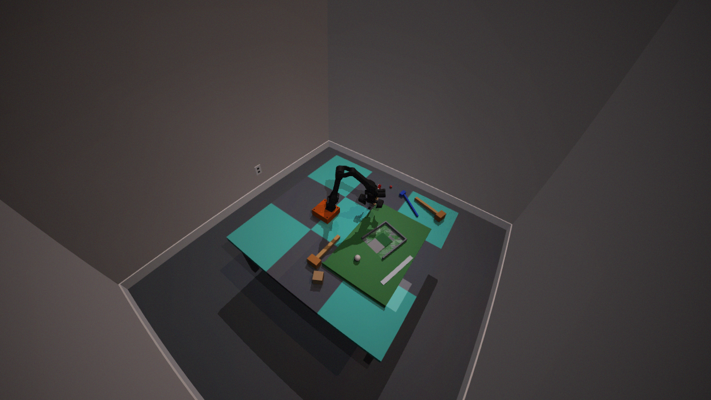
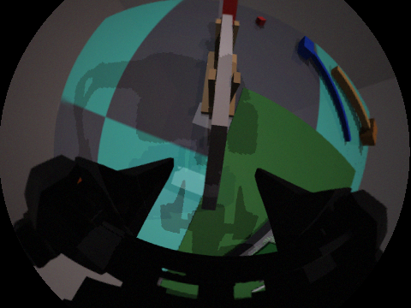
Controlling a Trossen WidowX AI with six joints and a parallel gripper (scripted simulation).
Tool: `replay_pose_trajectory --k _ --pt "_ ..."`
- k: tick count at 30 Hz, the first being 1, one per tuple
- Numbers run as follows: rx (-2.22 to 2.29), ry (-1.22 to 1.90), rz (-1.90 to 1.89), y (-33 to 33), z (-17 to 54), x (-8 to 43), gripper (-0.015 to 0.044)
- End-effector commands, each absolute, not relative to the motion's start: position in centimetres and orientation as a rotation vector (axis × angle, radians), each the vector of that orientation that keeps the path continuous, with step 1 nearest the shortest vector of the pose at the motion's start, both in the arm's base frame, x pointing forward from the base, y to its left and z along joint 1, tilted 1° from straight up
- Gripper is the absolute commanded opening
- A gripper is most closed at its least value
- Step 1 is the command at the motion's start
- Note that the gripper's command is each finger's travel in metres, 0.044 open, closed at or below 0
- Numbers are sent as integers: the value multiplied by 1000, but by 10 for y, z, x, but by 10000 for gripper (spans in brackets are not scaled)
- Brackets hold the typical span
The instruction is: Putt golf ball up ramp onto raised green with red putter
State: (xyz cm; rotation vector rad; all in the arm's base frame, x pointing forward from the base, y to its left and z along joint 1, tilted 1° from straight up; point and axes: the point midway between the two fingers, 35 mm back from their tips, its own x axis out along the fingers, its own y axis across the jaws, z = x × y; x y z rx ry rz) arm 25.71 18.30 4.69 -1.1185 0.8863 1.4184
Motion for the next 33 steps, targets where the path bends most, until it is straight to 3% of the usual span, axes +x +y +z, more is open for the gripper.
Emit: replay_pose_trajectory --k 1,19,33 --pt "-1120 894 1421 182 41 256 440" --pt "-1120 894 1421 182 21 256 440" --pt "-1118 886 1418 184 25 258 72"
